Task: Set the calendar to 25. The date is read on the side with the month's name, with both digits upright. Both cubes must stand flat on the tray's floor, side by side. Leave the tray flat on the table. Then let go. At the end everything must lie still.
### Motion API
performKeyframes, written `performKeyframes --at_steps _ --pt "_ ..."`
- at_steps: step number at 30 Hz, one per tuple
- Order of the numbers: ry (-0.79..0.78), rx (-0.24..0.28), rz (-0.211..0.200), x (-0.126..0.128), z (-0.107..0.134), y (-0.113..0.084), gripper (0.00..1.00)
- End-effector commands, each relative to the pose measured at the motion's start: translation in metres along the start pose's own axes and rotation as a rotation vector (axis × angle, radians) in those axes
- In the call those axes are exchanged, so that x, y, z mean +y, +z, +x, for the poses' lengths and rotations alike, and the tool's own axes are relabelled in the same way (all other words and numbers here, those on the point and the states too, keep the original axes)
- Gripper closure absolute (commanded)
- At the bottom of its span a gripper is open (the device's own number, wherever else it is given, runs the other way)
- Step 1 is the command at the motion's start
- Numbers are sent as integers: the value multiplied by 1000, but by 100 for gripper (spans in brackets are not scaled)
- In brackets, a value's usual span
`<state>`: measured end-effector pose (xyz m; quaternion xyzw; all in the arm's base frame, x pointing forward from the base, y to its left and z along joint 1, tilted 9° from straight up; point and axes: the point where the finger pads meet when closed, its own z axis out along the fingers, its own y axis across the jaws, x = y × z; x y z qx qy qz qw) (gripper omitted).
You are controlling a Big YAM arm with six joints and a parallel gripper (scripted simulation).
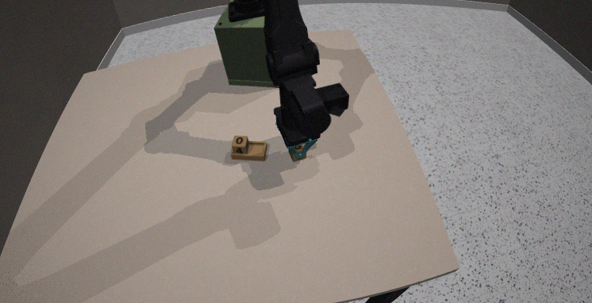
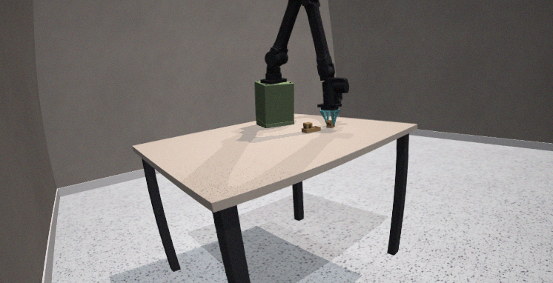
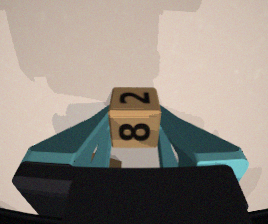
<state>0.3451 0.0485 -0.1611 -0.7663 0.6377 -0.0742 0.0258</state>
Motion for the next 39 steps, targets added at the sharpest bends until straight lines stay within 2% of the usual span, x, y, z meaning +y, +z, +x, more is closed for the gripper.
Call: performKeyframes --at_steps 1,39 --pt "2 -4 29 -9 3 -7 72" --pt "1 -4 31 -9 3 -4 72"
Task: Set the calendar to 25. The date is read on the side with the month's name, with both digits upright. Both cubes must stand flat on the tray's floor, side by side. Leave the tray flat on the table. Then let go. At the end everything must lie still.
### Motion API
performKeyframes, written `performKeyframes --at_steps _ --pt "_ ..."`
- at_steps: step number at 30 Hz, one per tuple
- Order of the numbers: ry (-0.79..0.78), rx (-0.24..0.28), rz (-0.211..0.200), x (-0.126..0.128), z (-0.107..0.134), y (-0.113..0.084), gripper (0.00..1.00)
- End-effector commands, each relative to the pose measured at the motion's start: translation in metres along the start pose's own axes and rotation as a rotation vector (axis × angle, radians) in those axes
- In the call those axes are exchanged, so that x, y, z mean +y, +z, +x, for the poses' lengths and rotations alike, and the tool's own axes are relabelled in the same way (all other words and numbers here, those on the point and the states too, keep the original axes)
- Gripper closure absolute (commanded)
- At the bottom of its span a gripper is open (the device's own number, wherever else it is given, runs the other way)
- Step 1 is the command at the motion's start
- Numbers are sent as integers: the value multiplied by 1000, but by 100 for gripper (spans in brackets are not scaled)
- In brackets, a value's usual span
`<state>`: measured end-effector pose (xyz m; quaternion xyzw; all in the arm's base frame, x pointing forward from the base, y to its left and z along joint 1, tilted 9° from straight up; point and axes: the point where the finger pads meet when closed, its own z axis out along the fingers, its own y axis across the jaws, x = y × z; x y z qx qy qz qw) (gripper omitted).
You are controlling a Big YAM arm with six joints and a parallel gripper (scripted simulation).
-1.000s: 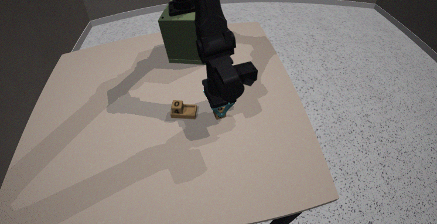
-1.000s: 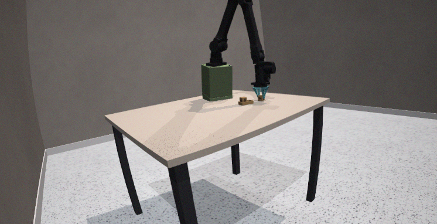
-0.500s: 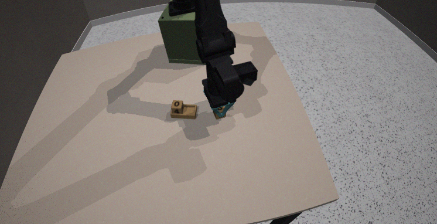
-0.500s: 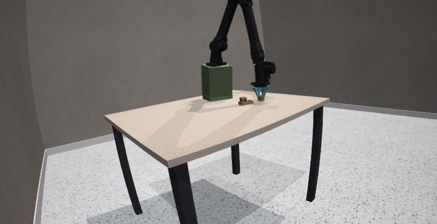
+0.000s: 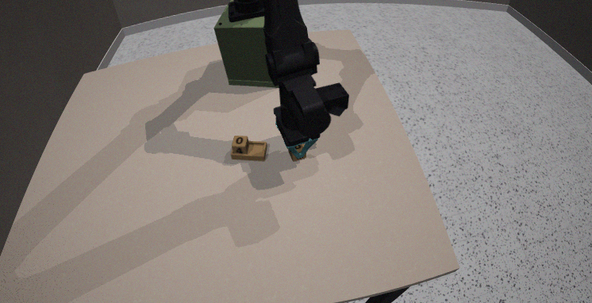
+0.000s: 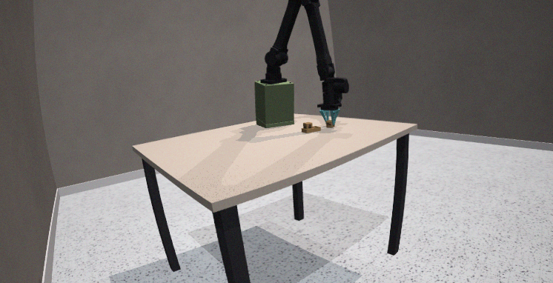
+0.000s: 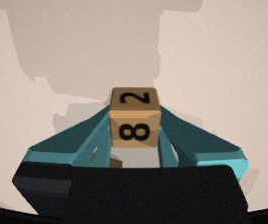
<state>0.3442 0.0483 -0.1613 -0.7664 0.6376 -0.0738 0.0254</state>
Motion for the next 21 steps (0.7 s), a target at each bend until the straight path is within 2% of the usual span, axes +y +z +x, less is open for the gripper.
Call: performKeyframes --at_steps 1,5,21 --pt "1 -4 29 -9 3 -3 72" --pt "1 -4 12 -4 3 3 72" --pt "2 -4 13 -5 3 5 72"
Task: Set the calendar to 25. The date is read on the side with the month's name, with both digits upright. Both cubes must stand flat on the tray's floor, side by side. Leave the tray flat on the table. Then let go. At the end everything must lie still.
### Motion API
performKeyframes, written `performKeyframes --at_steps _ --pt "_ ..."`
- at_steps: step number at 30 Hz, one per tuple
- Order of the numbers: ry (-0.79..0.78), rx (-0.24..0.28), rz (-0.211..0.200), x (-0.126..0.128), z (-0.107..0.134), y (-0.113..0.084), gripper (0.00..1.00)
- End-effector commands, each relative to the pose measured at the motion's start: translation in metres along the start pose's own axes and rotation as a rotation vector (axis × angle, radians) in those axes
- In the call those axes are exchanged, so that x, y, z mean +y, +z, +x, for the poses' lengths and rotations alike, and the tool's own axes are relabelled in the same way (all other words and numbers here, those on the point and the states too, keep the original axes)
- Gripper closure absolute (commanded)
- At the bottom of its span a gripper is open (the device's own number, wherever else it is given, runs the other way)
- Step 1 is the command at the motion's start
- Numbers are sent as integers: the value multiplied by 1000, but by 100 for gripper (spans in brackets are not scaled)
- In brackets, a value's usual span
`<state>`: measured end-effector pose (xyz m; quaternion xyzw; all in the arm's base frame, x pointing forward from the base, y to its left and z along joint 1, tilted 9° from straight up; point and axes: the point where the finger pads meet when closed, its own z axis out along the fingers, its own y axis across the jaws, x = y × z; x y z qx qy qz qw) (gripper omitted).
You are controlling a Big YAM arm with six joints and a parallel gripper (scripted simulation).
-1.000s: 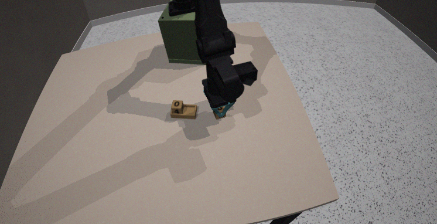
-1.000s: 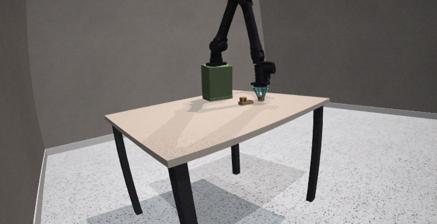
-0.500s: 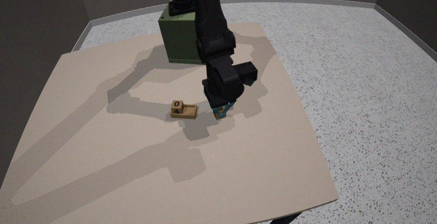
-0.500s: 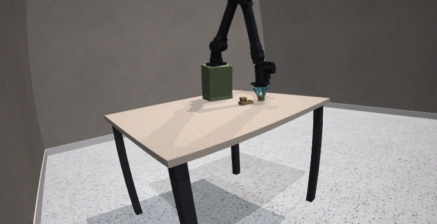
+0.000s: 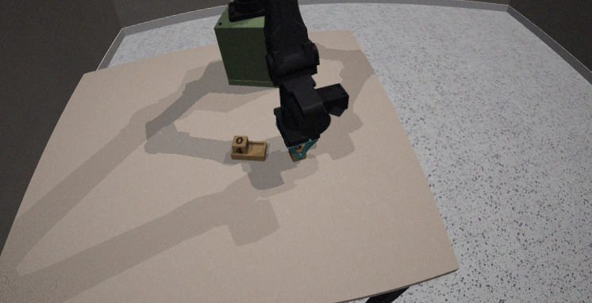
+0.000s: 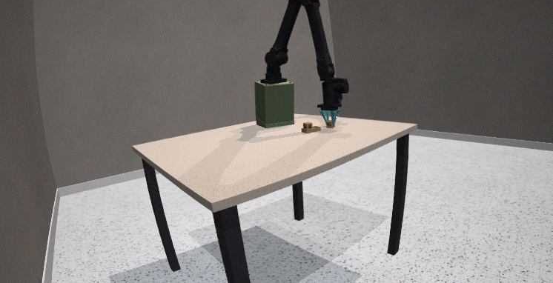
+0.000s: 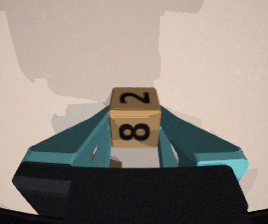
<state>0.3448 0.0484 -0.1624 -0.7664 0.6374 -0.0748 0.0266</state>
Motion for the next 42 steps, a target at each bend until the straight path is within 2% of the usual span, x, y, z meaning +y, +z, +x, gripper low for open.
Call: performKeyframes --at_steps 1,42 --pt "2 -4 10 -5 3 4 72" --pt "2 -4 7 -4 3 5 72"
